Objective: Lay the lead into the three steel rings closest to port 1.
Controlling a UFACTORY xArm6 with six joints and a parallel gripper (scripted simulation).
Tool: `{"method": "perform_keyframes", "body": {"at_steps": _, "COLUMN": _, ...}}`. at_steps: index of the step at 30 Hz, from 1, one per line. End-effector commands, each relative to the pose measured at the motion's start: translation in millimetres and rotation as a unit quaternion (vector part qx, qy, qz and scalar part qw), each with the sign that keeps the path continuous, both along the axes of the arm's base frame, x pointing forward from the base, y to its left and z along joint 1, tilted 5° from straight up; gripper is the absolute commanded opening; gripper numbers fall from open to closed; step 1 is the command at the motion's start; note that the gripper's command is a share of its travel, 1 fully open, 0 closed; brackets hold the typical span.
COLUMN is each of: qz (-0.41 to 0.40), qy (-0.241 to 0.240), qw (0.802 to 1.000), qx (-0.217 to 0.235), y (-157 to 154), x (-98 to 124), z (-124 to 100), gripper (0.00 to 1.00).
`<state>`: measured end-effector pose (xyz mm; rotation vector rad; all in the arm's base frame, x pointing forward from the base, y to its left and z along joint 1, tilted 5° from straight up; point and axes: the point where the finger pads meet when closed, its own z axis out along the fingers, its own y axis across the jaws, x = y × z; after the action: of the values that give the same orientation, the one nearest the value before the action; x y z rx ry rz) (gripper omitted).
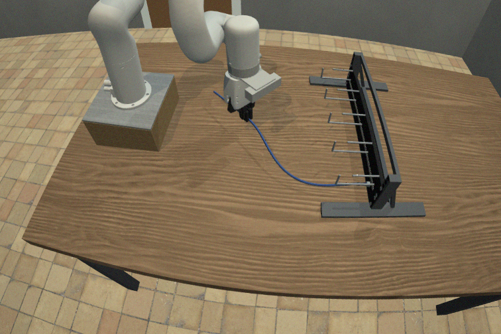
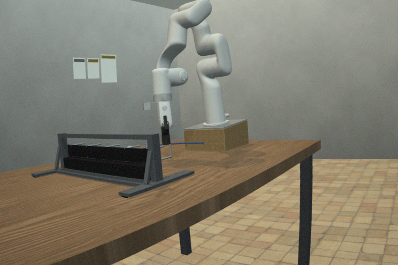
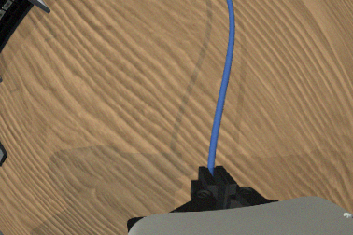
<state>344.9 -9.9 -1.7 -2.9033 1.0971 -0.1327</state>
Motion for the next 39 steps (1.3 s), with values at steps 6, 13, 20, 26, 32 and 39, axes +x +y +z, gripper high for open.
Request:
{"method": "perform_keyframes", "body": {"at_steps": 6, "qz": -0.104, "qy": 0.006, "qw": 0.995, "qx": -0.003, "y": 44.7, "x": 60.4, "z": 31.7, "gripper": 0.00}}
{"method": "perform_keyframes", "body": {"at_steps": 13, "qz": -0.161, "qy": 0.005, "qw": 0.987, "qx": 0.002, "y": 70.4, "x": 94.4, "z": 50.0, "gripper": 0.00}}
{"method": "perform_keyframes", "body": {"at_steps": 20, "qz": -0.227, "qy": 0.004, "qw": 0.974, "qx": 0.008, "y": 100.4, "x": 134.8, "z": 71.5, "gripper": 0.00}}
{"method": "perform_keyframes", "body": {"at_steps": 26, "qz": -0.265, "qy": 0.004, "qw": 0.964, "qx": 0.011, "y": 117.9, "x": 157.7, "z": 83.9, "gripper": 0.00}}
{"method": "perform_keyframes", "body": {"at_steps": 32, "qz": -0.329, "qy": 0.003, "qw": 0.944, "qx": 0.017, "y": 147.8, "x": 197.4, "z": 105.3, "gripper": 0.00}}
{"method": "perform_keyframes", "body": {"at_steps": 39, "qz": -0.375, "qy": 0.003, "qw": 0.927, "qx": 0.021, "y": 170.0, "x": 226.7, "z": 121.1, "gripper": 0.00}}
